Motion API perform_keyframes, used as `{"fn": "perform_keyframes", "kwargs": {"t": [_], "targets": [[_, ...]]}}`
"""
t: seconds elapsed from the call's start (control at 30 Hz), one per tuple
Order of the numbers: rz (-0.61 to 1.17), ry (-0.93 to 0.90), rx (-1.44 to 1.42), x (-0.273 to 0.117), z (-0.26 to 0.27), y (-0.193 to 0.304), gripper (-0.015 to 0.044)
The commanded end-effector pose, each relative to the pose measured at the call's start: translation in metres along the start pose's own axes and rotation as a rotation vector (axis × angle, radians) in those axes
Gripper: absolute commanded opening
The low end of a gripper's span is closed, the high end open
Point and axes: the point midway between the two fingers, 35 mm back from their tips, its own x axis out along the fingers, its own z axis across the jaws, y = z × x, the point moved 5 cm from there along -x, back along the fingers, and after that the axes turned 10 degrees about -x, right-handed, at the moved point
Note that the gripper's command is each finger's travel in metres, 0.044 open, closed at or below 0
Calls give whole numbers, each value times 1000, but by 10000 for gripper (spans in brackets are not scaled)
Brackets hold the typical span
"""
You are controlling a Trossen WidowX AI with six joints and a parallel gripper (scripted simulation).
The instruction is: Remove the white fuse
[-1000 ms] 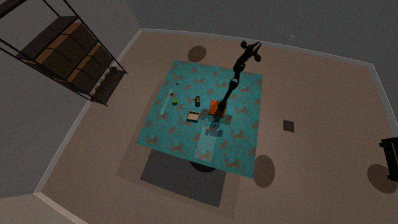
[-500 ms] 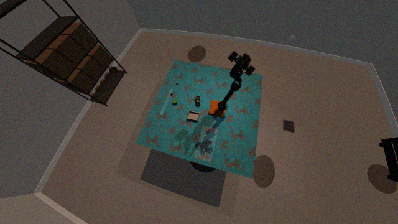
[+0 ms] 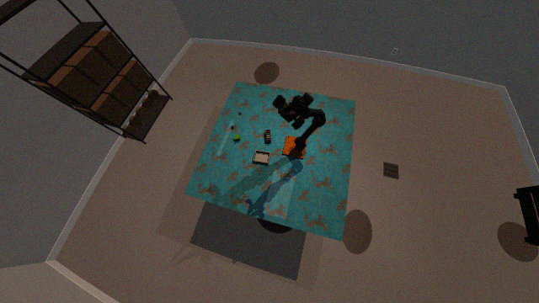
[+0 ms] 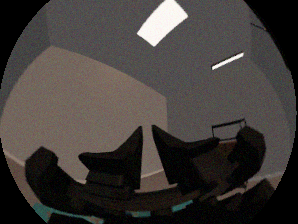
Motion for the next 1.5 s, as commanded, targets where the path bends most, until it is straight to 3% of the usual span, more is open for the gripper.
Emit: {"fn": "perform_keyframes", "kwargs": {"t": [0.0, 0.33, 0.73, 1.1, 1.47], "targets": [[171, 37, -30, 9, -8, 49, 72], [610, 166, -62, -7, -45, 170, 72], [1104, 327, -14, -78, -92, 288, 72], [1709, 356, 84, -205, -120, 377, 72], [2280, 241, 448, -348, -104, 402, 72]]}}
